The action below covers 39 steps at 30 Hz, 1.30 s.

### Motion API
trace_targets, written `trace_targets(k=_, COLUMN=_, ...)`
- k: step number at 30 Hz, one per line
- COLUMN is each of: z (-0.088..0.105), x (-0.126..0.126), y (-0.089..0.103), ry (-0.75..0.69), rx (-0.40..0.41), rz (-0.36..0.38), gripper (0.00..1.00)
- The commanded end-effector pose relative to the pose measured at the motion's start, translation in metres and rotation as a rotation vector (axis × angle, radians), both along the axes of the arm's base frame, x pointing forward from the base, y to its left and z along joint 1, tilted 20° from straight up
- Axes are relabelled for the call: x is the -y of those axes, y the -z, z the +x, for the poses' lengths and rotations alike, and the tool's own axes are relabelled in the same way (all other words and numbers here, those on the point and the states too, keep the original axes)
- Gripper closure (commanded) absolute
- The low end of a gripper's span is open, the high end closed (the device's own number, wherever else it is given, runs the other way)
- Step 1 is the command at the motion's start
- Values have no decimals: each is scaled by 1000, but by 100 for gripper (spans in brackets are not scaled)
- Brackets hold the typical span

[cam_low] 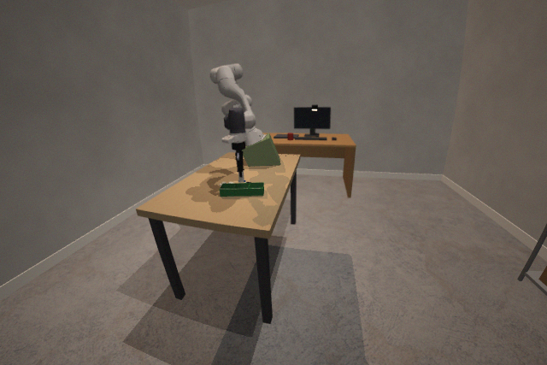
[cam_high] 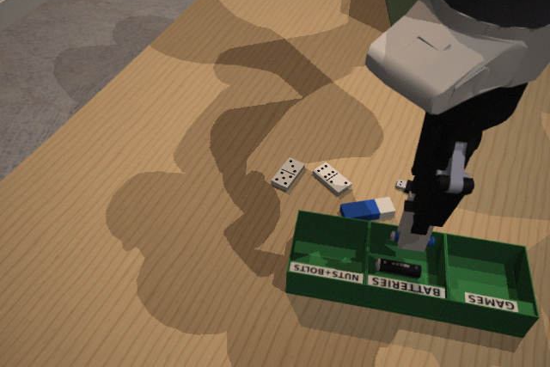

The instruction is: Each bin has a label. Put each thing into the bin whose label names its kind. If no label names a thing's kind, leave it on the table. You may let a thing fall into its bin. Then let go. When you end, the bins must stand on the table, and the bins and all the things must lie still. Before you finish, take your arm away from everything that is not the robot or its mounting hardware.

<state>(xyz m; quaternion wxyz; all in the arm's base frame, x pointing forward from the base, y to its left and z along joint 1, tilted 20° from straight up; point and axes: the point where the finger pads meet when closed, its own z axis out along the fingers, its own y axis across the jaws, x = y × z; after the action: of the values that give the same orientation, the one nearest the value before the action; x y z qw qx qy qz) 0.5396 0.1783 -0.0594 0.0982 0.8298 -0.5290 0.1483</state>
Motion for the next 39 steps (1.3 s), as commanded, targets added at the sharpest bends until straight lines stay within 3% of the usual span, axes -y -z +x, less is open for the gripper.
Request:
trace_targets(k=1, z=0, x=0, y=1, ry=24, rx=9, rz=5, gripper=97)
trace_targets(k=8, z=-1, x=1, y=1, ry=24, rx=9, rz=5, gripper=97)
trace_targets(k=29, z=5, x=12, y=36, ry=24, rx=9, rz=5, gripper=97)
trace_targets(k=39, z=6, x=11, y=36, ry=24, rx=9, rz=5, gripper=97)
